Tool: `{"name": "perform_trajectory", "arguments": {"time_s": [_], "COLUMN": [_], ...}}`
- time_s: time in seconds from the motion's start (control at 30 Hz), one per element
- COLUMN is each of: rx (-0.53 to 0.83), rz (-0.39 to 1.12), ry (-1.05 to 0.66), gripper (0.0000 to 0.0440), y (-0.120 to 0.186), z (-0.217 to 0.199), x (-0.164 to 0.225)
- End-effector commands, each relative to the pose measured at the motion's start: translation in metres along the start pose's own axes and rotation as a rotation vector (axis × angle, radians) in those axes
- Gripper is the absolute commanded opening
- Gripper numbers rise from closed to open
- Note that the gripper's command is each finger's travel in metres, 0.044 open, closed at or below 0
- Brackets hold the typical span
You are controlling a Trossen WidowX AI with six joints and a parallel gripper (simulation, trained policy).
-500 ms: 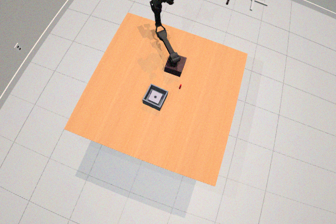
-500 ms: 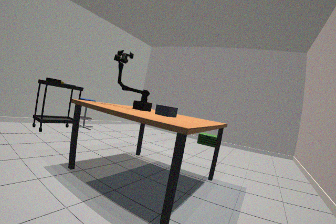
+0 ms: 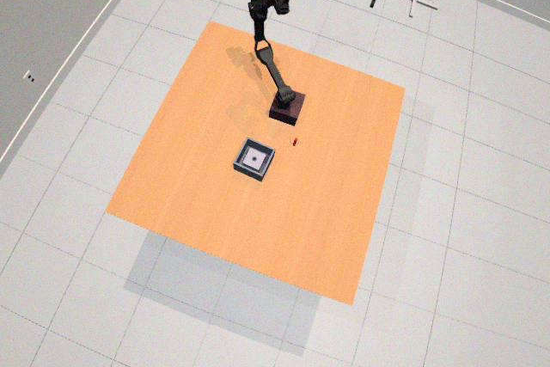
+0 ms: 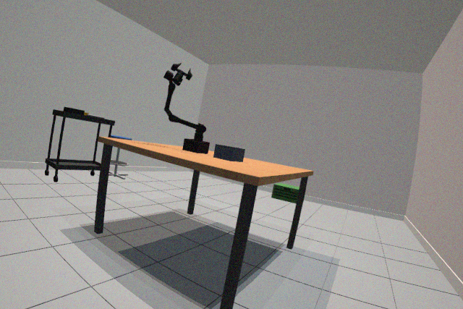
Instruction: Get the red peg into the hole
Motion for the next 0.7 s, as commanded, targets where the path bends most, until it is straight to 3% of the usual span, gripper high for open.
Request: {"name": "perform_trajectory", "arguments": {"time_s": [0.0, 0.67], "rx": [-0.048, -0.255], "rz": [0.083, 0.508], "ry": [-0.113, -0.61], "gripper": [0.044, 0.044], "y": [-0.014, -0.056], "z": [0.017, 0.117], "x": [0.019, 0.096]}}
Point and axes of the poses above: the point midway between the two fingers, 35 mm back from their tips, its own y axis back along the fingers, its own z axis across the jaws, x = y × z, the point moved 8 cm from there along y, back along the fingers, and after that the axes turned 15 degrees about -y, right-handed, at the moved point
